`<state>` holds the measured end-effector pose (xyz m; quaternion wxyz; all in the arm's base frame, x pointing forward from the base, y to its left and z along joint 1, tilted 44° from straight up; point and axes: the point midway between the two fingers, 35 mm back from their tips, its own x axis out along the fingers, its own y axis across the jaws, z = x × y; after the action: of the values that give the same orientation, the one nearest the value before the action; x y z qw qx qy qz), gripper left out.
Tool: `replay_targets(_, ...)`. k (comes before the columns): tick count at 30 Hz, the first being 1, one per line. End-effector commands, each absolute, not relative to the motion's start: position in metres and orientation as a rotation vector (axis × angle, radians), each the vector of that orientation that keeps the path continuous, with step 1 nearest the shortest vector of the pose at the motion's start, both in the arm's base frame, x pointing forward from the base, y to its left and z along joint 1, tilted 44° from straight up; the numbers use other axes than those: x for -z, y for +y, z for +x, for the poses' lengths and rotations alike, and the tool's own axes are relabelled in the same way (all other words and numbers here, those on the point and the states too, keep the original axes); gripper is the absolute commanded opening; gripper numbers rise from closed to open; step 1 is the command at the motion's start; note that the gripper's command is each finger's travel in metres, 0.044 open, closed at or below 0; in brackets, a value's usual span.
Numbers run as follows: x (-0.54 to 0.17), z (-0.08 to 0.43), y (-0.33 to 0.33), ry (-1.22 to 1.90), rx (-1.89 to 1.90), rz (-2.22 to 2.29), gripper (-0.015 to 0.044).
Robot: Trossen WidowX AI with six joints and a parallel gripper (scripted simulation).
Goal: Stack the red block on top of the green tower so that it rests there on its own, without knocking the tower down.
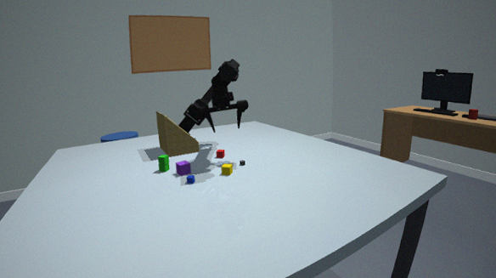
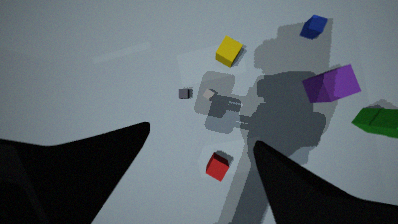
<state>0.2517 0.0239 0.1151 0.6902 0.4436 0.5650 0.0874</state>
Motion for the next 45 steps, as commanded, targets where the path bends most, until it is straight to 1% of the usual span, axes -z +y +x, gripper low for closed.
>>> replay_targets(1,-0.09,0.193,0.053,1.666,-0.046,1.143,0.044)
replay_targets(16,-0.089,0.189,0.052,1.674,-0.043,1.145,0.044)
replay_targets(25,-0.058,0.189,0.081,1.673,-0.045,1.146,0.044)
replay_targets(45,-0.042,0.189,0.095,1.673,-0.044,1.145,0.044)
